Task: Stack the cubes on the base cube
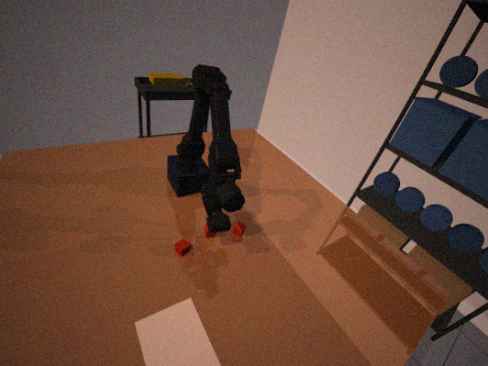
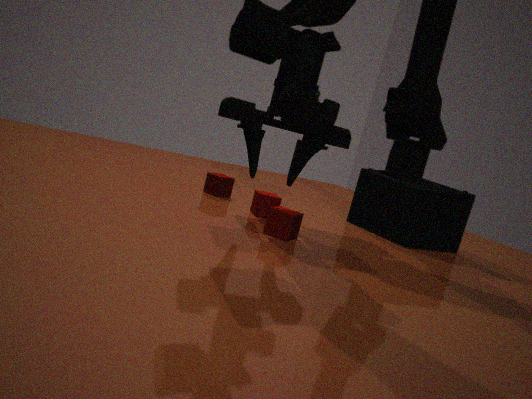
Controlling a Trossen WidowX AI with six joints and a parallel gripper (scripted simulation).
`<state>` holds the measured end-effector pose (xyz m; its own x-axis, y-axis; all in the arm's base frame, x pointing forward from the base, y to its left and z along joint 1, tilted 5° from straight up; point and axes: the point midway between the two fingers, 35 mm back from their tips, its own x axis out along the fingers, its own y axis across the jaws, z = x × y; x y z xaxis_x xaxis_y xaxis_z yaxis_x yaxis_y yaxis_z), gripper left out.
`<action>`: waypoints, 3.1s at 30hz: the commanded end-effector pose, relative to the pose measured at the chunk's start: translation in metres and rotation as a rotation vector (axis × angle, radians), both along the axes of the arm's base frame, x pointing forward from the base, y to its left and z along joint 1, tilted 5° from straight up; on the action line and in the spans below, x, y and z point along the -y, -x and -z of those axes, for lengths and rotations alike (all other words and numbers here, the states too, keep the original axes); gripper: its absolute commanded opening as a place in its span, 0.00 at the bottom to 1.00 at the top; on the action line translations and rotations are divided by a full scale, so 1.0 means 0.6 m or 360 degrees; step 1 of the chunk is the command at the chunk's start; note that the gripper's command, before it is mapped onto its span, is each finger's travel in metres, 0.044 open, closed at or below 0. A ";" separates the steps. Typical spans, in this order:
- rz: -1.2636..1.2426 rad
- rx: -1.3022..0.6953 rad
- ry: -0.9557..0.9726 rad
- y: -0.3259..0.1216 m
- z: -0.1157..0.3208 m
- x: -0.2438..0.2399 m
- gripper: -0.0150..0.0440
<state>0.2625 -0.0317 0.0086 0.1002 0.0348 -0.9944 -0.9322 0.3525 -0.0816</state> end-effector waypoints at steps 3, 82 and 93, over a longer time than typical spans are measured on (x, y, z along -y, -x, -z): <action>0.0005 -0.0002 -0.0007 0.000 0.015 -0.002 0.70; -0.0027 0.0001 -0.0006 -0.014 -0.103 -0.038 0.43; -0.0060 0.0004 -0.0007 -0.036 -0.079 -0.087 0.43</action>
